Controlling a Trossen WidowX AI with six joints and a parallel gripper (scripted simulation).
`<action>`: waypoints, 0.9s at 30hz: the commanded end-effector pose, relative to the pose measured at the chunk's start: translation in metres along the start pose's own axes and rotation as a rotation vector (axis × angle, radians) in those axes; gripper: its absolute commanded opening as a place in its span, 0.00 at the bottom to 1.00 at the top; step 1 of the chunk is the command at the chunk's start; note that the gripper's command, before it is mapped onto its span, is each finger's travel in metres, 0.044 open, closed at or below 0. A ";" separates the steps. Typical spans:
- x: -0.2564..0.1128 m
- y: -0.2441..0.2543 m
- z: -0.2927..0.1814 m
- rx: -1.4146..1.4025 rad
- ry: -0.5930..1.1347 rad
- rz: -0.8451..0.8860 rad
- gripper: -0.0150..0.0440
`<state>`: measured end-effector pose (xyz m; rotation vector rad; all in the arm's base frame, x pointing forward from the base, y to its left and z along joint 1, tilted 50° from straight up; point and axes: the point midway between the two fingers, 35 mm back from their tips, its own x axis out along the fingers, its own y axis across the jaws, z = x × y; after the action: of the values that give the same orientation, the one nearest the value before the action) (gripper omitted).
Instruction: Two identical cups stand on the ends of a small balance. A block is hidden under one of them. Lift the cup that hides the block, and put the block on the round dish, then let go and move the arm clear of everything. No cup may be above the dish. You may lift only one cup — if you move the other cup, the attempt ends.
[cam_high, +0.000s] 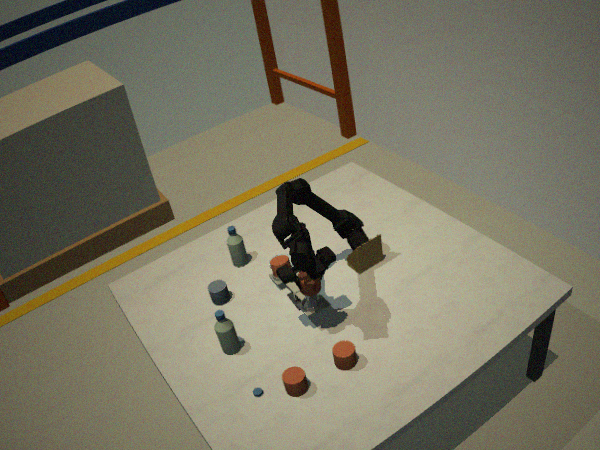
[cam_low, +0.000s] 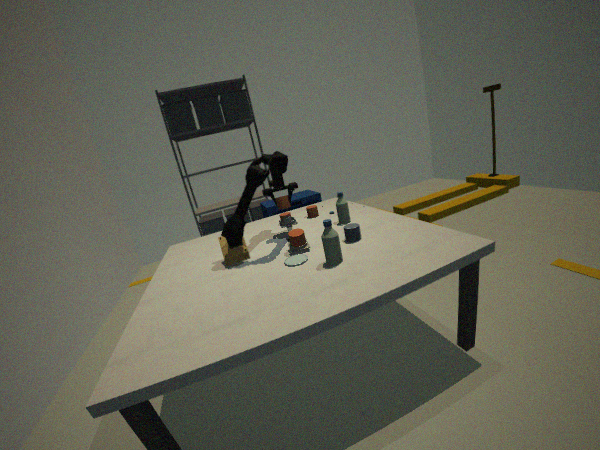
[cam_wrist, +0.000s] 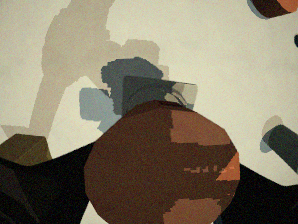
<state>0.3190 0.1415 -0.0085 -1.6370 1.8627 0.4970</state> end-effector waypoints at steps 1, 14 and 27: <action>0.000 0.000 0.000 -0.002 -0.001 -0.002 0.25; 0.000 0.000 0.000 -0.002 -0.001 -0.002 0.25; 0.009 0.010 0.018 -0.001 -0.004 -0.003 0.25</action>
<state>0.3193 0.1422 -0.0112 -1.6350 1.8563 0.4958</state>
